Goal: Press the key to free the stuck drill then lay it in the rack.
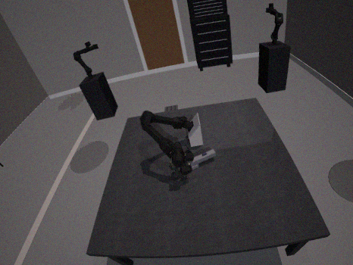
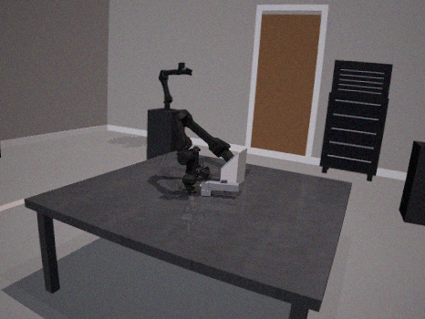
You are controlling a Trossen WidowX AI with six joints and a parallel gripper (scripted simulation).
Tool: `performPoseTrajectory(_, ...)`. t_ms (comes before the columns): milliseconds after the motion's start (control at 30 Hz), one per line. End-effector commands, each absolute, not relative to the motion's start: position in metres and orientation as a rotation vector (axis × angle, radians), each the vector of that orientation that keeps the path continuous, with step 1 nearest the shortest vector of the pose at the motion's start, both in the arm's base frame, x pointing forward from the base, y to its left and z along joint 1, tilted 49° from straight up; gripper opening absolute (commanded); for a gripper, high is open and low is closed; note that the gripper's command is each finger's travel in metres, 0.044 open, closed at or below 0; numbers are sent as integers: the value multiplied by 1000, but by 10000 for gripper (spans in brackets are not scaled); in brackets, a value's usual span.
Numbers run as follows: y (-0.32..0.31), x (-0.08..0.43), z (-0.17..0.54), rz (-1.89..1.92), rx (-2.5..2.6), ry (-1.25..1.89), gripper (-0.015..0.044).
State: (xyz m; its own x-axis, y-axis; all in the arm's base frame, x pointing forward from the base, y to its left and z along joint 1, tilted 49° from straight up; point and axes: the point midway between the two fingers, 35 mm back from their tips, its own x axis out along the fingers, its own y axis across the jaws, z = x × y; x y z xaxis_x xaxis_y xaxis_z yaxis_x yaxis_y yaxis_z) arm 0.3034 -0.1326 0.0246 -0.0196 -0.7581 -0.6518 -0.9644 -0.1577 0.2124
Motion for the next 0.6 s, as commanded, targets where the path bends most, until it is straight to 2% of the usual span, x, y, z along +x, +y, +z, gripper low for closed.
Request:
performPoseTrajectory(0,-132,301,22,960,-1955,1812,440)
performPoseTrajectory(33,-132,301,22,960,-1955,1812,440)
performPoseTrajectory(533,-132,303,24,961,-1958,1807,46)
performPoseTrajectory(567,-132,303,24,961,-1958,1807,40)
